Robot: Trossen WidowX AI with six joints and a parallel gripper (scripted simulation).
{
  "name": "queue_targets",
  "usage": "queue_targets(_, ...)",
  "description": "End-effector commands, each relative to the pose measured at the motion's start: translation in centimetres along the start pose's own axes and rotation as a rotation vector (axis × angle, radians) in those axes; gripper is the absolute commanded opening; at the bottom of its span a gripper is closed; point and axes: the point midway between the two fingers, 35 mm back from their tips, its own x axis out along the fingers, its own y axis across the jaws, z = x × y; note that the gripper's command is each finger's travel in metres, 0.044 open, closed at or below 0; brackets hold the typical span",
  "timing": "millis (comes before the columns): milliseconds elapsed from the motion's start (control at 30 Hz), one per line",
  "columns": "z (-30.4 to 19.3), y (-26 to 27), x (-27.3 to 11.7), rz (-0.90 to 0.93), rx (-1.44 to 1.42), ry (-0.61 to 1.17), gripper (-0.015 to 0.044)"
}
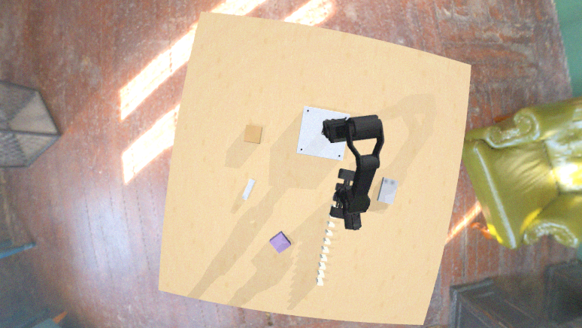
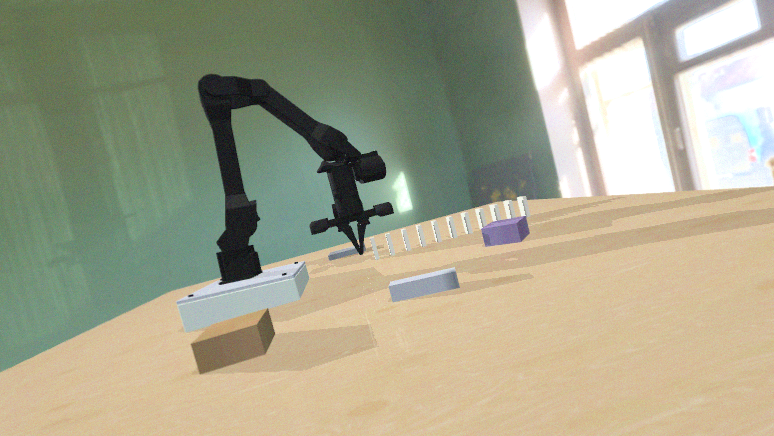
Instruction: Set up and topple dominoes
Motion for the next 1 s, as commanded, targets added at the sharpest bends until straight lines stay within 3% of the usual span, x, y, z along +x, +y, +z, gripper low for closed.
queue_targets(0,0.0,-0.9,0.0,-0.002,-0.003,0.002,0.0)
queue_targets(533,0.0,-2.6,-0.3,-0.002,-0.005,0.005,0.0)
queue_targets(833,-0.1,-4.9,-5.5,0.0,-0.008,0.008,0.0)
queue_targets(967,-0.1,-5.2,-6.0,-0.007,-0.003,0.002,0.0)
